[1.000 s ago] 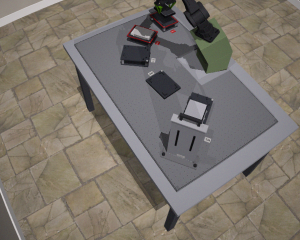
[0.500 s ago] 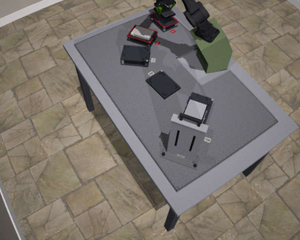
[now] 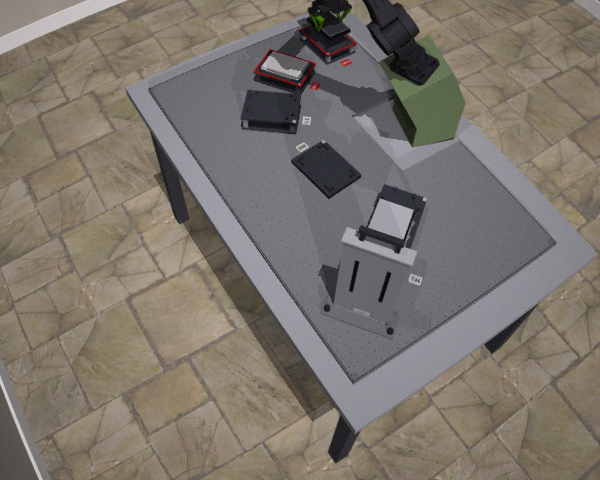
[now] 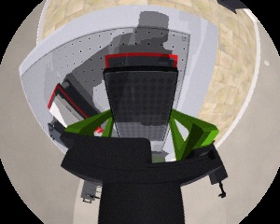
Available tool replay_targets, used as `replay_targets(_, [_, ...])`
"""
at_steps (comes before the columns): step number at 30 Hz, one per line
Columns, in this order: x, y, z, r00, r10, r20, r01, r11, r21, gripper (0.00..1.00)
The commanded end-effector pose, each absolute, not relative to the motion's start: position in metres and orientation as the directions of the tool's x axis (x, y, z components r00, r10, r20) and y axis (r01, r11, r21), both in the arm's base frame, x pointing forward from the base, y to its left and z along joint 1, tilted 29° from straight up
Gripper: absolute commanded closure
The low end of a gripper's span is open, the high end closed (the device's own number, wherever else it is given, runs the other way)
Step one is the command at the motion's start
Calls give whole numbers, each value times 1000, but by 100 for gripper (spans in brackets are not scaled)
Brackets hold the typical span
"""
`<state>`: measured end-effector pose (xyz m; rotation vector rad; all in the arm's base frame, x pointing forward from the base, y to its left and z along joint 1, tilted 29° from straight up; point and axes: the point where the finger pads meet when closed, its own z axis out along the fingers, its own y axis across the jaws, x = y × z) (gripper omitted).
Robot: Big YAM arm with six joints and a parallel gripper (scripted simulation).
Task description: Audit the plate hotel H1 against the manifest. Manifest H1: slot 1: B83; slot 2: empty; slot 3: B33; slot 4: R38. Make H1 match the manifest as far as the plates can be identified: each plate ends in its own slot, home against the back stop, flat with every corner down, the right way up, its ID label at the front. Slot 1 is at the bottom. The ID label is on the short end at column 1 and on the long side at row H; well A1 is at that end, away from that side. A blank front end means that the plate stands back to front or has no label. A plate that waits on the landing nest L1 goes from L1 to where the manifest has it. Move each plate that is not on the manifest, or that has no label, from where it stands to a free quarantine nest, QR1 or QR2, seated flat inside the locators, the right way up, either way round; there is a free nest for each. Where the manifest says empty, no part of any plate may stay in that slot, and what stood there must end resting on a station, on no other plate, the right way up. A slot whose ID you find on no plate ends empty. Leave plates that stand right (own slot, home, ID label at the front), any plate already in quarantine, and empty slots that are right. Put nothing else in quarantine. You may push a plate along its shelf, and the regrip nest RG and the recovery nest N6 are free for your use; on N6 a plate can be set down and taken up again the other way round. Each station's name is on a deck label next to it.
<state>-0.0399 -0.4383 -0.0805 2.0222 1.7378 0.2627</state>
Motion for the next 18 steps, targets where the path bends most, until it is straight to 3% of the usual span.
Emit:
replay_targets(1, [-37,-446,-82,190,969,-160,885,-99,455,14])
replay_targets(18, [-33,-448,-91,190,969,-159,885,-99,455,14])
